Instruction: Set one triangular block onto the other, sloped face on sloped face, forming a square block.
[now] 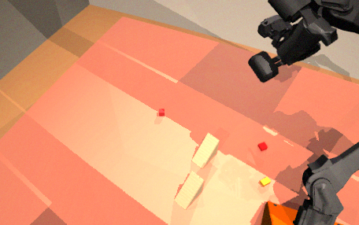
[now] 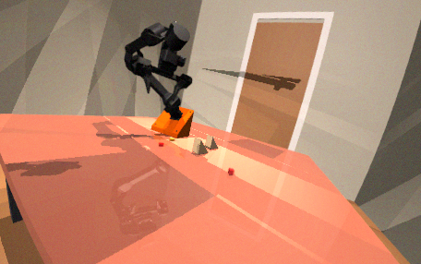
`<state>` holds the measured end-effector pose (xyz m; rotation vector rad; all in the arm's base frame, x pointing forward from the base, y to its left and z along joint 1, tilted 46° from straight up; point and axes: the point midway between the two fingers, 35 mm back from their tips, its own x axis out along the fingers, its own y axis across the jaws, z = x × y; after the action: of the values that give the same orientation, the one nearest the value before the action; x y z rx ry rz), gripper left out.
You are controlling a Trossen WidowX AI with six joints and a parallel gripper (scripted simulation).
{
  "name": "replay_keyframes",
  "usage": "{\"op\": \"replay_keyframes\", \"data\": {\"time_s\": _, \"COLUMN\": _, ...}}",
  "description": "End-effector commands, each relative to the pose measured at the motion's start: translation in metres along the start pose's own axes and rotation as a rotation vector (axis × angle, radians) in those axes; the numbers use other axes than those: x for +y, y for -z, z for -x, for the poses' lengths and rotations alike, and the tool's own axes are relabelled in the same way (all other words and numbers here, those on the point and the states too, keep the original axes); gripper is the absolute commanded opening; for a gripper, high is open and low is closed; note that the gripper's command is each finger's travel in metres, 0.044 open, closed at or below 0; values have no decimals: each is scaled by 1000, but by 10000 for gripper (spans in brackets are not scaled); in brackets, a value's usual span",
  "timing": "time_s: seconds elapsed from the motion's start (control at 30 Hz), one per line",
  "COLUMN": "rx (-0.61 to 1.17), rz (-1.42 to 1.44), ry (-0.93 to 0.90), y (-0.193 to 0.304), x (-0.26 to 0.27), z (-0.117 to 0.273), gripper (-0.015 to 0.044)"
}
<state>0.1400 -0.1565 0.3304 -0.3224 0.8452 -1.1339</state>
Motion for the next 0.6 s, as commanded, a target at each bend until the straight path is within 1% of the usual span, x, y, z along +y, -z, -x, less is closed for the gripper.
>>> {"op": "replay_keyframes", "data": {"time_s": 0.0, "rx": 0, "rz": 9, "ry": -6, "y": 0, "x": 1, "z": 0, "gripper": 426}}
{"op": "replay_keyframes", "data": {"time_s": 0.03, "rx": 1, "rz": 34, "ry": -26, "y": -1, "x": 6, "z": 0, "gripper": 440}}
{"op": "replay_keyframes", "data": {"time_s": 0.07, "rx": 1, "rz": 77, "ry": -58, "y": -1, "x": 13, "z": 0, "gripper": 440}}
{"op": "replay_keyframes", "data": {"time_s": 0.3, "rx": 70, "rz": 609, "ry": -194, "y": -5, "x": 116, "z": -22, "gripper": 440}}
{"op": "replay_keyframes", "data": {"time_s": 0.43, "rx": 108, "rz": 960, "ry": -270, "y": 11, "x": 180, "z": -30, "gripper": 440}}
{"op": "replay_keyframes", "data": {"time_s": 0.57, "rx": 144, "rz": 1315, "ry": -339, "y": 42, "x": 238, "z": -34, "gripper": 440}}
